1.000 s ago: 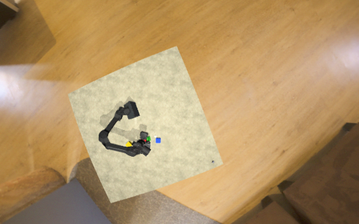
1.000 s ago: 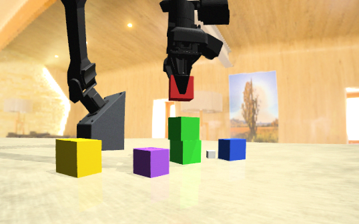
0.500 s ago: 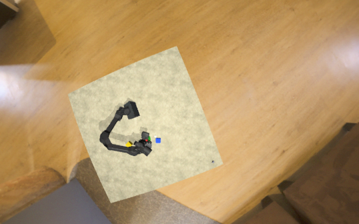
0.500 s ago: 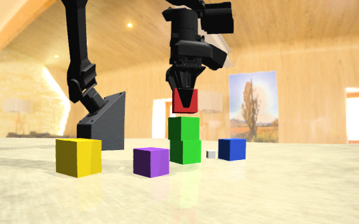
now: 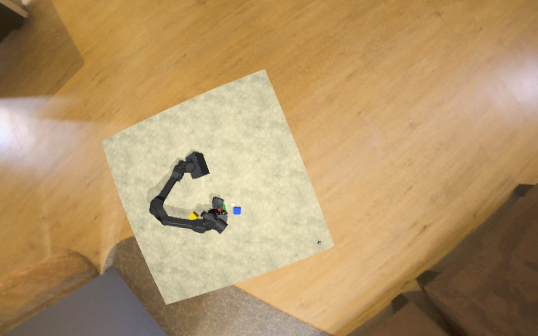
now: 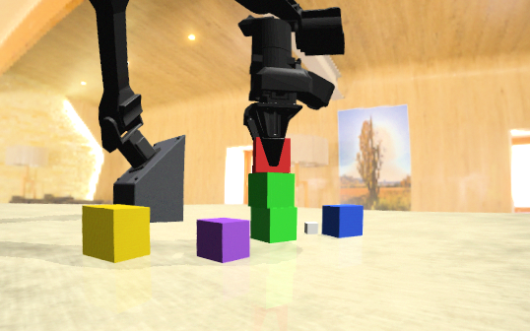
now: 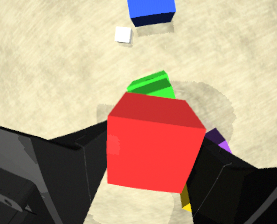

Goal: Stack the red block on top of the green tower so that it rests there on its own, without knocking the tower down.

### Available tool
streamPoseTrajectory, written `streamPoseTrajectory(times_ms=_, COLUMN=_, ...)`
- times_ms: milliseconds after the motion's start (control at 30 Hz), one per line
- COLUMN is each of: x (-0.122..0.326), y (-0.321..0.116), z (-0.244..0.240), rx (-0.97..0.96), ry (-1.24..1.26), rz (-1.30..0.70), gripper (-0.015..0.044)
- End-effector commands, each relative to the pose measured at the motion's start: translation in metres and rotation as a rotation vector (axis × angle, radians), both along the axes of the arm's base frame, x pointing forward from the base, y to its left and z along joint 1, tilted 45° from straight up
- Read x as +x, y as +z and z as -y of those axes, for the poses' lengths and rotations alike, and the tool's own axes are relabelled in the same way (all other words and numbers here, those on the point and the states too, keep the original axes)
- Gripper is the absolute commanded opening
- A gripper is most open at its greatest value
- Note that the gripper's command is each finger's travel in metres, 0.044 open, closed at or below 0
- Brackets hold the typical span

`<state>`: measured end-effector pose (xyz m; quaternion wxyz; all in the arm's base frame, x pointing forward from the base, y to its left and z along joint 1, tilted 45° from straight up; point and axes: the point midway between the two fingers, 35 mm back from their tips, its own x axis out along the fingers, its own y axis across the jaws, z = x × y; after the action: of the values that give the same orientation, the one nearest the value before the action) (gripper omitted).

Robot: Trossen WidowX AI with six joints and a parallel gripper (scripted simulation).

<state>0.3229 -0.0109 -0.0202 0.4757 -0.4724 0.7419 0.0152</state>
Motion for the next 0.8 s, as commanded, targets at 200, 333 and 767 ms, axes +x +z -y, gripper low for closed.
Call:
streamPoseTrajectory(times_ms=200, x=0.0002, y=-0.0005, z=0.0011, rx=-0.004, ry=0.006, rz=-0.002, gripper=0.0000)
streamPoseTrajectory(times_ms=333, x=0.0002, y=-0.0005, z=0.0011, rx=-0.004, ry=0.006, rz=-0.002, gripper=0.0000)
streamPoseTrajectory(times_ms=767, x=0.0000, y=-0.0005, z=0.0004, rx=0.000, ry=0.000, rz=0.000, gripper=0.0236)
